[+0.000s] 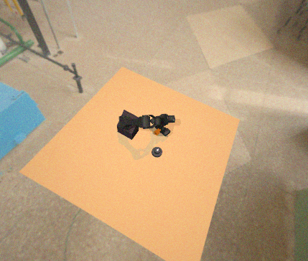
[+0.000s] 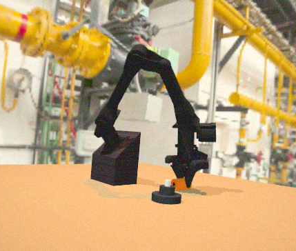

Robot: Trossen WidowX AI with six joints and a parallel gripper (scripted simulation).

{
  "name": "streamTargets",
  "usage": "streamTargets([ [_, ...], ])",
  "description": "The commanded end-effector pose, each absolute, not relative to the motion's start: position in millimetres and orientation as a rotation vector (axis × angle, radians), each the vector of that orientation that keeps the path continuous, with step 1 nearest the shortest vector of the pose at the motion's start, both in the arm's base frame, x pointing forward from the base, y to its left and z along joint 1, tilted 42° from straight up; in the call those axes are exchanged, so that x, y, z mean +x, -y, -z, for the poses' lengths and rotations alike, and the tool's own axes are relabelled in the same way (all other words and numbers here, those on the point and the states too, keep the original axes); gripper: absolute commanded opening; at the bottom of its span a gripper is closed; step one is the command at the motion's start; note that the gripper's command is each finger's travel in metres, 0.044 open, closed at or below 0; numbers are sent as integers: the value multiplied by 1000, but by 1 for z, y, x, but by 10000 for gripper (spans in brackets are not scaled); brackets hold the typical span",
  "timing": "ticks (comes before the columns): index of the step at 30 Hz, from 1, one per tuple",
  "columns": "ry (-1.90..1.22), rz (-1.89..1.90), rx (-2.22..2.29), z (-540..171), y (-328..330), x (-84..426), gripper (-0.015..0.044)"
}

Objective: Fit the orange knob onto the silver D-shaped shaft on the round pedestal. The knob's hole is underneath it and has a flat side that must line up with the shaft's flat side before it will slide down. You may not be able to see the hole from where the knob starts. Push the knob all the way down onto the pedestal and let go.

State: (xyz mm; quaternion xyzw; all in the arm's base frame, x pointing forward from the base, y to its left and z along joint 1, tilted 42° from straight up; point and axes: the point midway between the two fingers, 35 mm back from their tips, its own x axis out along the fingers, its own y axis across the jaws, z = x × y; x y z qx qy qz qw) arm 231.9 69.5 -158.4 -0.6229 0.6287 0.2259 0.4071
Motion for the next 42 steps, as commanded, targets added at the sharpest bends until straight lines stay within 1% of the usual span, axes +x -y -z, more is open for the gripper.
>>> streamTargets([
  [1,-1538,-618,-1533,154,-69,231,179],
  [42,-1063,-989,-1182,122,-47,220,179],
])
